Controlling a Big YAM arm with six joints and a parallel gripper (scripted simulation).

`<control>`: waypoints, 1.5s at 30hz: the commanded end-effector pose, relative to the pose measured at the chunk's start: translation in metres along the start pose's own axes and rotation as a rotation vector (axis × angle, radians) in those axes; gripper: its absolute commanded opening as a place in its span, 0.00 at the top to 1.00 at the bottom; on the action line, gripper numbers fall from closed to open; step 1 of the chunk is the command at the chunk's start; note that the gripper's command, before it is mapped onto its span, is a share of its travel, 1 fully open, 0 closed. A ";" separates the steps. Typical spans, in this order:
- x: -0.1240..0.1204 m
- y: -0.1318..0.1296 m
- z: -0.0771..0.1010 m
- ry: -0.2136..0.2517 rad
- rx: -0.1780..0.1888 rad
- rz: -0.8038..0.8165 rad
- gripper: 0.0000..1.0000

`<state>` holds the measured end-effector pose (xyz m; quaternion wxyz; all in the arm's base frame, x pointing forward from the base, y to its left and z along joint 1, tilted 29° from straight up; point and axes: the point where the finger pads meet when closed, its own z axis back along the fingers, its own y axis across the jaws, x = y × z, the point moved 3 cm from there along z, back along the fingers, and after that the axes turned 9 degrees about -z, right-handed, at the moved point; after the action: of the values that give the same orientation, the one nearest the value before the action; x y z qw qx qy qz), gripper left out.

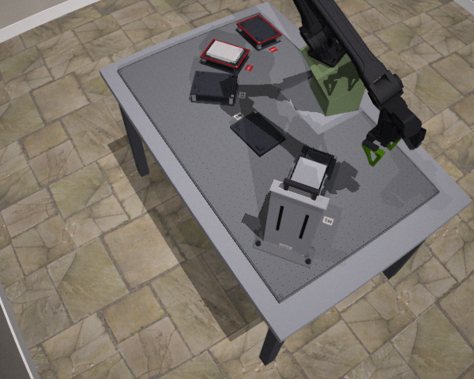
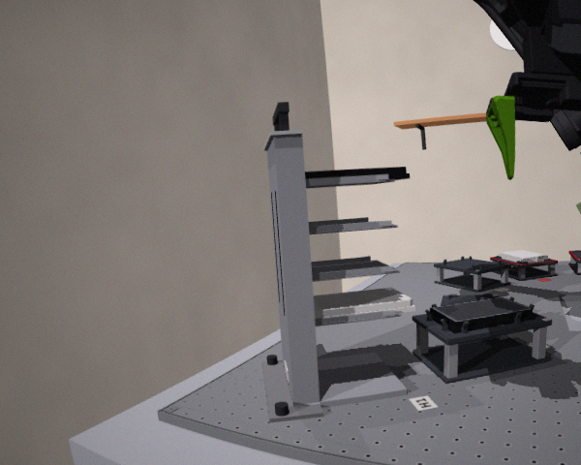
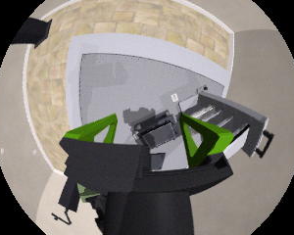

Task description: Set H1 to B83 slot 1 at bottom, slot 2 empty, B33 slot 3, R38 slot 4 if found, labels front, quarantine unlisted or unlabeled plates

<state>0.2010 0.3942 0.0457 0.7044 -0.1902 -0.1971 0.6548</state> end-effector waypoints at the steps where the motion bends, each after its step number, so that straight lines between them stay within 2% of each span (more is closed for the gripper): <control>1: 0.012 -0.010 0.004 0.017 0.014 0.083 0.00; 3: 0.012 -0.010 0.004 0.017 0.014 0.083 0.00; 4: -0.007 -0.004 0.001 0.052 0.028 0.115 0.00; 5: 0.012 -0.011 0.003 0.038 0.028 0.121 0.00; 18: 0.015 -0.012 0.002 0.165 0.116 0.384 0.00; 20: 0.015 -0.012 0.002 0.165 0.116 0.384 0.00; 21: -0.005 0.000 -0.006 0.209 0.138 0.420 0.00; 23: -0.006 -0.001 -0.010 0.209 0.137 0.418 0.00; 24: -0.002 -0.001 -0.014 0.191 0.128 0.407 0.00; 35: -0.011 0.002 -0.050 0.192 0.126 0.408 0.00; 37: -0.011 0.002 -0.050 0.192 0.126 0.408 0.00; 38: 0.002 -0.005 -0.049 0.170 0.114 0.394 0.00; 40: -0.013 0.003 -0.060 0.193 0.126 0.408 0.00; 45: -0.017 0.004 -0.076 0.193 0.126 0.409 0.00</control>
<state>0.2274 0.3788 -0.0119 0.5867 -0.2429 -0.0463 0.7711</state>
